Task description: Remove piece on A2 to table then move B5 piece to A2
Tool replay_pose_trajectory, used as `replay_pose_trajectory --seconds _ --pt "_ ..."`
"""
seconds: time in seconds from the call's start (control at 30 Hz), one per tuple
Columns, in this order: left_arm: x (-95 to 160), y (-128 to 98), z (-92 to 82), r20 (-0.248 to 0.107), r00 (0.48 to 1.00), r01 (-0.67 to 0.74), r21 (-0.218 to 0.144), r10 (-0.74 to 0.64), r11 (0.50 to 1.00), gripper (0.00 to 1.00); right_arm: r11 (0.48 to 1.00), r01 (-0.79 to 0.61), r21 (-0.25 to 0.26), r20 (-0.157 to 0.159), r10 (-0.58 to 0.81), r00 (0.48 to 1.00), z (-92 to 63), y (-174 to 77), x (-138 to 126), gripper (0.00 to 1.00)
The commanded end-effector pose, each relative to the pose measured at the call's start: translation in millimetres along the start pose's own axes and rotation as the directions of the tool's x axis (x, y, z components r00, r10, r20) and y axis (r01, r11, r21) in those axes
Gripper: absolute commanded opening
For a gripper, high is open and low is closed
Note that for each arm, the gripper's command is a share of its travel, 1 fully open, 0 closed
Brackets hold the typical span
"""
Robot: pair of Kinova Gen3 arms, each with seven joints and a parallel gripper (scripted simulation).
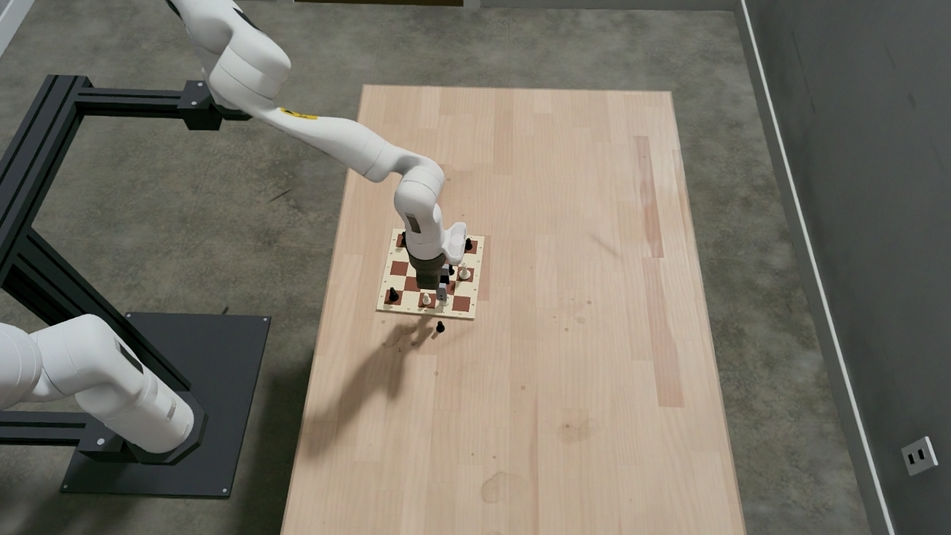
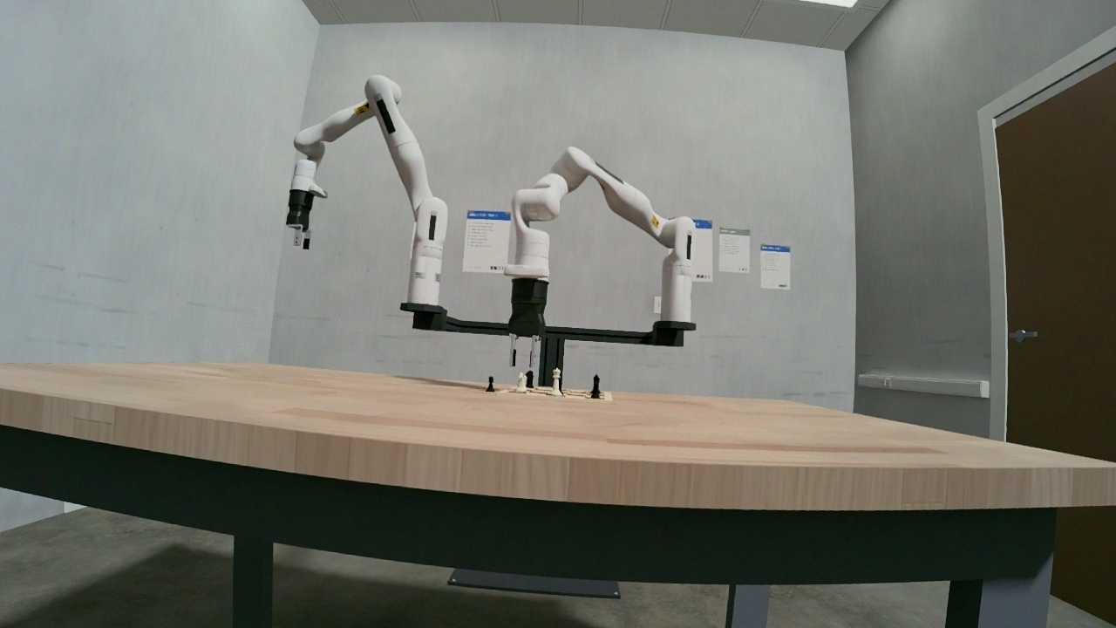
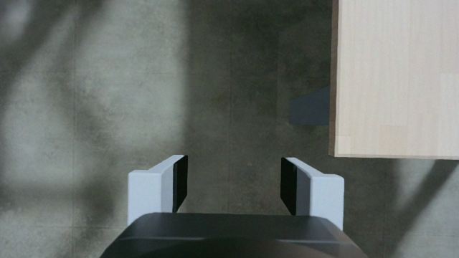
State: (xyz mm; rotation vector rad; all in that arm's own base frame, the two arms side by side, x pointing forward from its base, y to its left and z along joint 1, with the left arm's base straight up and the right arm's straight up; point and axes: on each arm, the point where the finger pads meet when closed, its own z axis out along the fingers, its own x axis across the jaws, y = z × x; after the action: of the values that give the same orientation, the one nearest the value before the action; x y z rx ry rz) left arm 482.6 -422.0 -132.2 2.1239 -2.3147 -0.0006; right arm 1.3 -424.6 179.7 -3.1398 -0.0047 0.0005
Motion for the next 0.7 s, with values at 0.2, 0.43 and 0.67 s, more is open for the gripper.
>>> replay_pose_trajectory --seconds 0.2,0.43,0.67 --pt "0.6 -0.7 -46.1 -0.002 1.000 0.000 0.002 0.000 1.000 0.73 1.000 0.000 -0.002 0.000 0.000 1.000 -0.7 0.4 0.0 1.00" --pt "0.6 -0.7 -54.1 -0.002 1.000 0.000 0.002 0.000 1.000 0.73 1.000 0.000 -0.002 0.000 0.000 1.000 -0.7 0.4 0.0 1.00" --pt "0.6 -0.7 -54.4 -0.002 1.000 0.000 0.002 0.000 1.000 1.00 1.000 0.000 -0.002 0.000 0.000 1.000 -0.7 0.4 0.0 1.00"
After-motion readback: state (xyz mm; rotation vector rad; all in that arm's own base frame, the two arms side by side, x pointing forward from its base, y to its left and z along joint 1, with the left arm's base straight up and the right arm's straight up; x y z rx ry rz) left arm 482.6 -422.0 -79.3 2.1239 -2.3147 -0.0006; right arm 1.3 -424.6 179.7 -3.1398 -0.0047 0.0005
